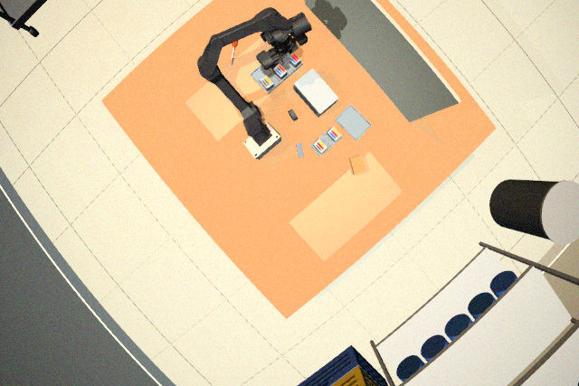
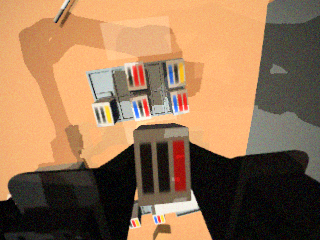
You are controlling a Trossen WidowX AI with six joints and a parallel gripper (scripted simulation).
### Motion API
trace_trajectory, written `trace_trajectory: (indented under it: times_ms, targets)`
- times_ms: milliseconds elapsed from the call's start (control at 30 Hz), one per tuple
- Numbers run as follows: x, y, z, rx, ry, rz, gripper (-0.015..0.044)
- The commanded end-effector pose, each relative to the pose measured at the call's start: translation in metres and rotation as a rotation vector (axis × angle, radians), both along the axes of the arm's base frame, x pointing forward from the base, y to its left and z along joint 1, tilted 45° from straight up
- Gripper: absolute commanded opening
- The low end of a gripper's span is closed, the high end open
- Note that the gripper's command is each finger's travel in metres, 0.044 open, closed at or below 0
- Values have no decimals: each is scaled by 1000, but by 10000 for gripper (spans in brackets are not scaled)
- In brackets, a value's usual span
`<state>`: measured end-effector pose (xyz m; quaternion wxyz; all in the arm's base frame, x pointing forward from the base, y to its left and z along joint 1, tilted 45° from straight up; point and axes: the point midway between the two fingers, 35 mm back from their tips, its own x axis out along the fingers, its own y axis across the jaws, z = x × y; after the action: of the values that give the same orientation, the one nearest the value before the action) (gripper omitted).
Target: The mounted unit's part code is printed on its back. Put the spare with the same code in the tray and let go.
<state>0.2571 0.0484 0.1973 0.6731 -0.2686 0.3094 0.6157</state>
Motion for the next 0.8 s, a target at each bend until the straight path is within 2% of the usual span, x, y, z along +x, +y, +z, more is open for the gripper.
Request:
trace_trajectory:
  times_ms: [0, 767]
  targets:
    - [16, -17, -11, -9, 5, -20, 0]
    - [74, -99, -78, -39, -11, 4, 0]
